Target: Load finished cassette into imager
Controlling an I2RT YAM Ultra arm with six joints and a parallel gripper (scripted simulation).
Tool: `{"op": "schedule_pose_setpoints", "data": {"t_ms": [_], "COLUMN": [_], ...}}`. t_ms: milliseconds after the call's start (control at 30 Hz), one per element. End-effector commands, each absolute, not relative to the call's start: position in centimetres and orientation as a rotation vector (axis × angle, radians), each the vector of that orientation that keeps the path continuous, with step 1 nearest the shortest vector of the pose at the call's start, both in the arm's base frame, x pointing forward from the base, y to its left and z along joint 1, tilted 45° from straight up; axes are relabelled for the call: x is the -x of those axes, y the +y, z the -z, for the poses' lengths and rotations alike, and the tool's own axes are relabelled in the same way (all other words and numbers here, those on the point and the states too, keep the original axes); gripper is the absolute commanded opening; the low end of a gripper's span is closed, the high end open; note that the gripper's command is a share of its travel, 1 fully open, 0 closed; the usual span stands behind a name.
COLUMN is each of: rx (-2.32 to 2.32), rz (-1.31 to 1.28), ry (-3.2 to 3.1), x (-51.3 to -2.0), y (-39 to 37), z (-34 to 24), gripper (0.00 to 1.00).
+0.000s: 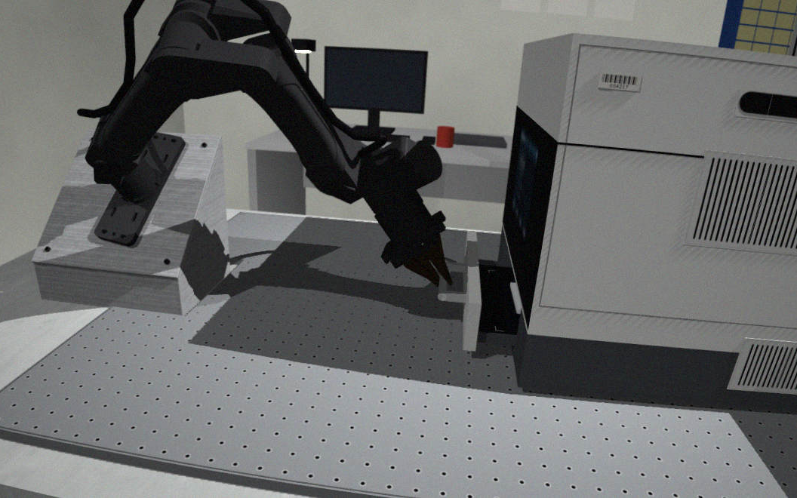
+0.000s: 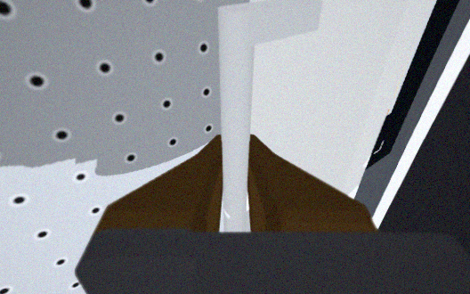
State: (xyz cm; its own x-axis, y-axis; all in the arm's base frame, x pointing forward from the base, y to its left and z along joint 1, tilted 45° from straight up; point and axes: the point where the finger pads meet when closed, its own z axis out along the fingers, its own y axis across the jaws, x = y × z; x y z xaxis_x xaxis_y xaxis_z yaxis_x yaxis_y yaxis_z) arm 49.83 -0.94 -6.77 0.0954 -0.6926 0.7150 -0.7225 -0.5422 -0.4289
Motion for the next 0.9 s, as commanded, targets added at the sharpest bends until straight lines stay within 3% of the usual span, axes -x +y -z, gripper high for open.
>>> {"op": "schedule_pose_setpoints", "data": {"t_ms": [0,267,433,867], "rx": [-2.331,-2.395,-2.380,-2.395], "rz": [-1.485,-1.583,-1.641,-1.583], "ry": [-1.482,-1.433,-1.447,-1.433], "x": [-50.5,-50.0,-52.2,-52.1], "y": [-0.3,-0.8,-0.4,-0.5], "z": [6.6,7.6,6.4,7.7], "gripper": [0.00,0.00,0.00,0.00]}}
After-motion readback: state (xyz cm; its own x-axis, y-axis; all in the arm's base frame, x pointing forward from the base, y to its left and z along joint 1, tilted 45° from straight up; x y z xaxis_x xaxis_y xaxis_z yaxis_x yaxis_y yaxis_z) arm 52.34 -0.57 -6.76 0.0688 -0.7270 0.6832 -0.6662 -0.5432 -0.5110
